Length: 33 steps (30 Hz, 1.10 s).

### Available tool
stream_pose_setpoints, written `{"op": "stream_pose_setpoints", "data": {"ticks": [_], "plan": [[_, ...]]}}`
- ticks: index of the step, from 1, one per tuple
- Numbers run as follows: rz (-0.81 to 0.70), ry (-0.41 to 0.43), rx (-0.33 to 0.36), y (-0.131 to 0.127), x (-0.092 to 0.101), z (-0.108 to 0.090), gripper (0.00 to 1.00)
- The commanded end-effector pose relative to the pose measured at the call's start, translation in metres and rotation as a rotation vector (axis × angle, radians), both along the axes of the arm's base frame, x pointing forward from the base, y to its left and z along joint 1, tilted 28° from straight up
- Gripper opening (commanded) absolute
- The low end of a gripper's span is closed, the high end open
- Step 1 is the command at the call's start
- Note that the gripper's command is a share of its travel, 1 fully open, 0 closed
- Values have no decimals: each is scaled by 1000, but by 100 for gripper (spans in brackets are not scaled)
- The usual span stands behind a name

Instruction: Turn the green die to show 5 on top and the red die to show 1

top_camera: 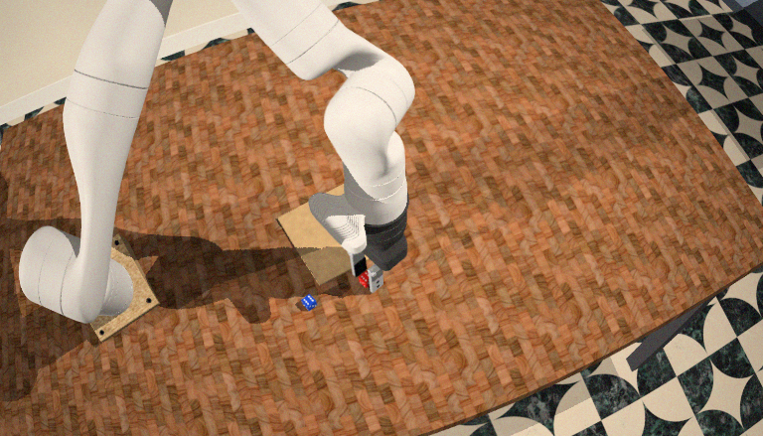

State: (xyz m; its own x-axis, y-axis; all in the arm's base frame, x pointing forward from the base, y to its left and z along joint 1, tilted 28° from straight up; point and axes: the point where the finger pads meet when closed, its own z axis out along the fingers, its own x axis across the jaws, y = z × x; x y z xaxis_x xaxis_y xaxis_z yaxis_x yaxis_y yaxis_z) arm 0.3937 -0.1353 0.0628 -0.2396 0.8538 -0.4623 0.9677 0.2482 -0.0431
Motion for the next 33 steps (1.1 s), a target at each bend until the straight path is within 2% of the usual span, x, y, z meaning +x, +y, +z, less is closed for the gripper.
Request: {"op": "stream_pose_setpoints", "data": {"ticks": [1, 9, 10, 33], "plan": [[1, -1, 0, 0, 0, 0, 64], [1, -1, 0, 0, 0, 0, 64], [1, -1, 0, 0, 0, 0, 34], [1, -1, 0, 0, 0, 0, 34]]}}
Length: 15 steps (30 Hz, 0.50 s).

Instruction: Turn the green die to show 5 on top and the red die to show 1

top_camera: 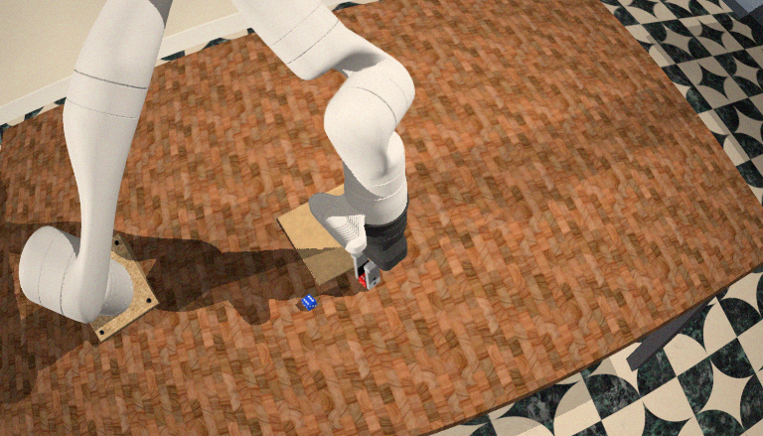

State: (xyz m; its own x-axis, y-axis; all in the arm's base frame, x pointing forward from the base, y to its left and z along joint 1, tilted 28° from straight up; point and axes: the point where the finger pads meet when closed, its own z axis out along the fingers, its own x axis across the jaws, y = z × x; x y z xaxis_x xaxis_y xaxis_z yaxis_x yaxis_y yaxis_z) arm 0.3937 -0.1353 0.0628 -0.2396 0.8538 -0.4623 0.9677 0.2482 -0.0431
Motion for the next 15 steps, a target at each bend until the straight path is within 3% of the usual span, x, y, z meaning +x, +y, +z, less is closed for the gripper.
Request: {"op": "stream_pose_setpoints", "data": {"ticks": [1, 15], "plan": [[1, -1, 0, 0, 0, 0, 34], [1, -1, 0, 3, 0, 5, 34]]}}
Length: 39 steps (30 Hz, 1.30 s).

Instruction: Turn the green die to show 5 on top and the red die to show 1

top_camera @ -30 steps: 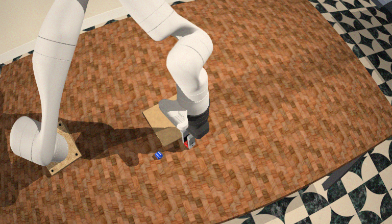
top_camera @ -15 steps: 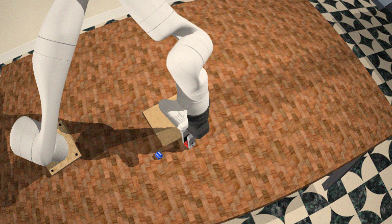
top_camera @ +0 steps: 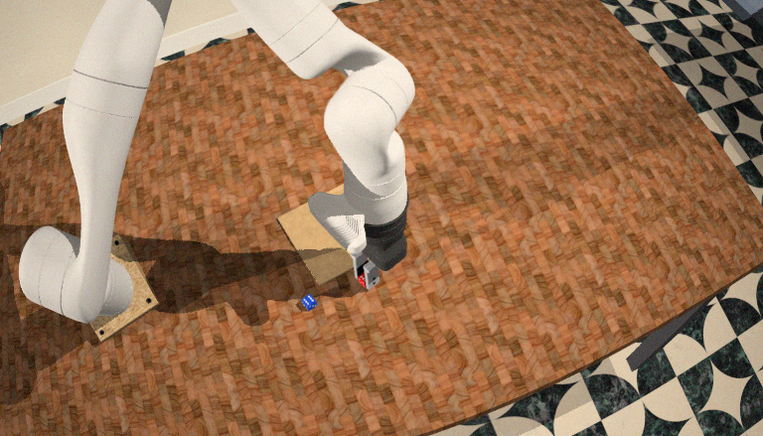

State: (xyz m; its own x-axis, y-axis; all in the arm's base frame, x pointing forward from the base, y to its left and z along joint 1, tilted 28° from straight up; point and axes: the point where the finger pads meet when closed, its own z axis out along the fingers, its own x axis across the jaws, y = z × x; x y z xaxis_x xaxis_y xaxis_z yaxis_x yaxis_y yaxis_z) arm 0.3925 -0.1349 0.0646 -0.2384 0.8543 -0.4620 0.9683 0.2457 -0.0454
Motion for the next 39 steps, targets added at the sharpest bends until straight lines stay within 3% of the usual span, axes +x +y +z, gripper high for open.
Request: {"op": "stream_pose_setpoints", "data": {"ticks": [1, 8, 10, 15, 19, 32, 39], "plan": [[3, -3, 1, 4, 1, 6, 34], [3, -3, 1, 23, -2, 44, 34], [3, -3, 1, 23, -2, 44, 34], [3, -3, 1, 39, -5, 74, 34], [3, -3, 1, 45, -6, 86, 34], [18, 4, 0, 49, -5, 86, 34], [350, 173, -26, 123, 18, 48, 34]]}}
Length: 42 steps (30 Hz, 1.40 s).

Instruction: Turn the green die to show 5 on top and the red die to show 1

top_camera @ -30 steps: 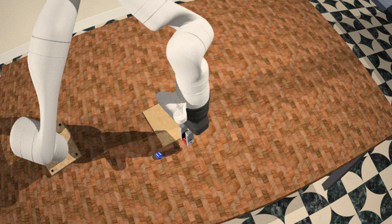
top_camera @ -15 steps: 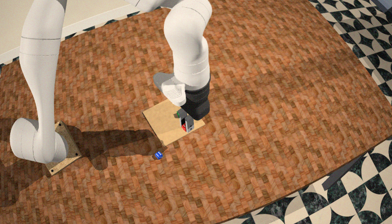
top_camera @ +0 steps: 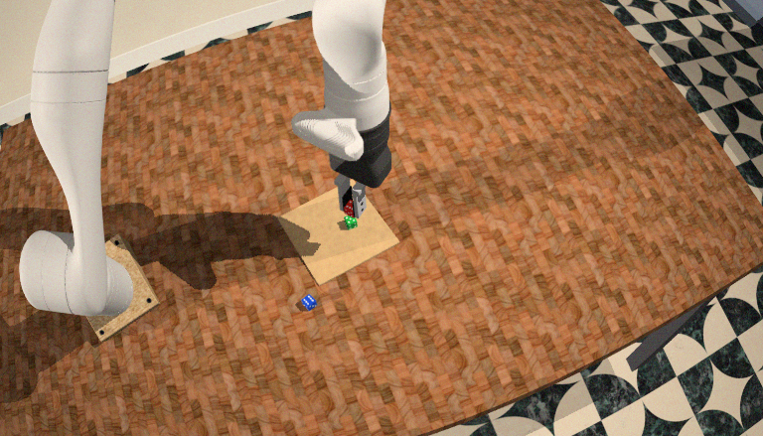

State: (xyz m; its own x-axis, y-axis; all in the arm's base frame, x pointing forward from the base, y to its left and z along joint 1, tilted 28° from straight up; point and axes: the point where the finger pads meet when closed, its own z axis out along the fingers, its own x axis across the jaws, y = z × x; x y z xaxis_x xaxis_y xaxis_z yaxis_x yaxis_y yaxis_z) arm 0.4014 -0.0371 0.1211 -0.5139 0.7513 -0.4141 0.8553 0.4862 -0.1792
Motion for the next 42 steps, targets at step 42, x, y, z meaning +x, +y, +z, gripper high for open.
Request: {"op": "stream_pose_setpoints", "data": {"ticks": [42], "plan": [[694, 203, 85, 156, 2, -84, 34]]}}
